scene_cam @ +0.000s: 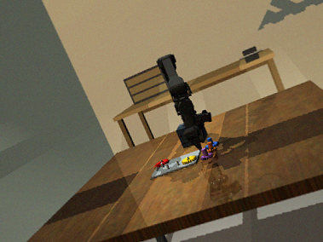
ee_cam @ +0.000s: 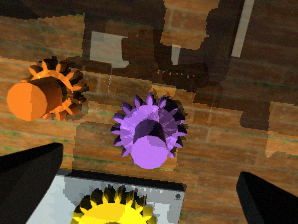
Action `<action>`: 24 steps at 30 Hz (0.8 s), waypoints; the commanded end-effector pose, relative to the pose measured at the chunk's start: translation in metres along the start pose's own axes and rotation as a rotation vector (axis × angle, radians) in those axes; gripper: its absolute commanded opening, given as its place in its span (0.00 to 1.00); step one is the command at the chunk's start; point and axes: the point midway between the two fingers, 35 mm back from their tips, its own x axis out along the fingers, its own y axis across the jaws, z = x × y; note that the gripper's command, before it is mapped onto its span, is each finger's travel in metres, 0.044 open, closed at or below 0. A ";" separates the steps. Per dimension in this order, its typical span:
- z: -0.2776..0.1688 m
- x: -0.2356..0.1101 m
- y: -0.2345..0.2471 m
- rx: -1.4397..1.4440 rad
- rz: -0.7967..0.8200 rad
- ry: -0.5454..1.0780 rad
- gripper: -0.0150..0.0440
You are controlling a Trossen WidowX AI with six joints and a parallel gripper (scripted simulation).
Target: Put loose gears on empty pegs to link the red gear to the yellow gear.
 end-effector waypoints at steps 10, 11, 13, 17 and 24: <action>0.000 0.021 0.001 -0.007 0.003 -0.002 1.00; 0.000 0.022 0.001 -0.007 0.003 -0.002 1.00; 0.000 0.025 0.001 -0.007 0.003 -0.002 1.00; 0.000 0.026 0.001 -0.007 0.003 -0.002 1.00; 0.000 0.026 0.001 -0.007 0.003 -0.002 0.78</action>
